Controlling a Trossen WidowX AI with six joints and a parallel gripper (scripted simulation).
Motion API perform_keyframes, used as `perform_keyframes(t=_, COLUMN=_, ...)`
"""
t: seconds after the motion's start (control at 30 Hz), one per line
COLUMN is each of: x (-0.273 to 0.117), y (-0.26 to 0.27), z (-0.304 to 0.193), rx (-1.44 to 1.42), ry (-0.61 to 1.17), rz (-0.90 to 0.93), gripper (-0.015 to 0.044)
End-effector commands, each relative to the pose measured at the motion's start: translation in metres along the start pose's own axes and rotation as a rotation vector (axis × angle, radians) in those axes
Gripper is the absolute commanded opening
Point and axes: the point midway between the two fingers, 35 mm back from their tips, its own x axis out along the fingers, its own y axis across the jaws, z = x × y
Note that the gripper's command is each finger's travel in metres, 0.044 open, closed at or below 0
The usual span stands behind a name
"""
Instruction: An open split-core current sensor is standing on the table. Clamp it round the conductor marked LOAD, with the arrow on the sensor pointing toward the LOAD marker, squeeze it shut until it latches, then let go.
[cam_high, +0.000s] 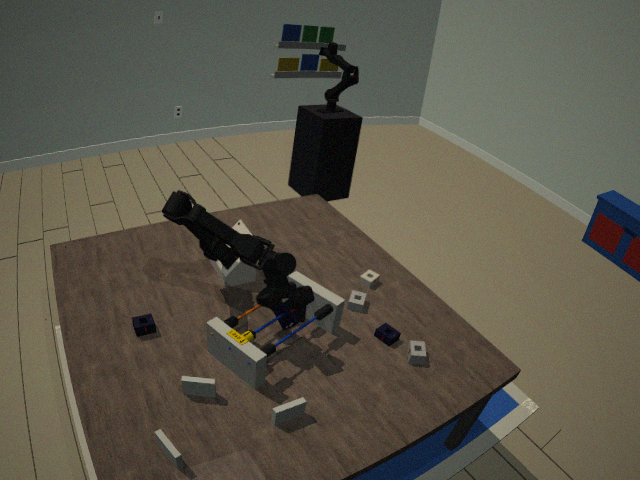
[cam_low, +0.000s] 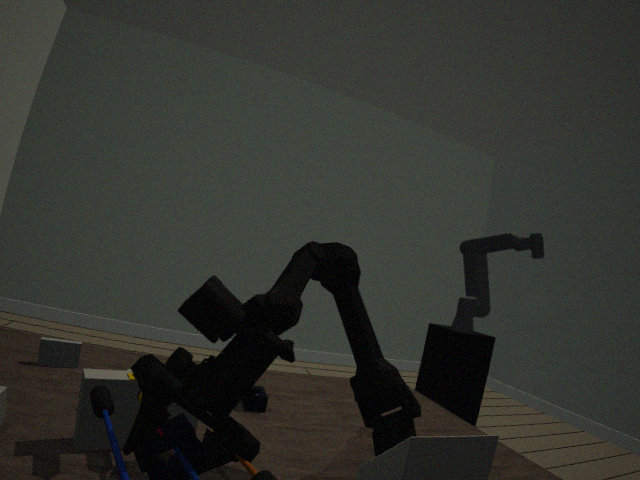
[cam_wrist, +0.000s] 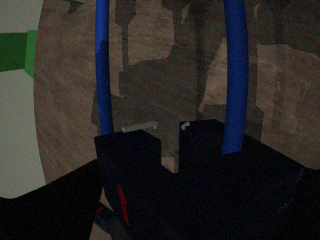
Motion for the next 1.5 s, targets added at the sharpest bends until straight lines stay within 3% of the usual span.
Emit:
perform_keyframes(t=0.0, x=-0.001, y=0.005, z=0.0, rx=0.007, ry=0.001, rz=0.017, gripper=0.0)
perform_keyframes(t=0.53, x=-0.003, y=0.006, z=-0.003, rx=0.012, ry=0.02, rz=-0.209, gripper=0.0)
perform_keyframes(t=0.97, x=0.004, y=-0.011, z=-0.004, rx=-0.008, ry=0.021, rz=-0.225, gripper=0.0)
perform_keyframes(t=1.47, x=0.002, y=-0.018, z=-0.004, rx=-0.005, ry=0.022, rz=-0.471, gripper=0.0)
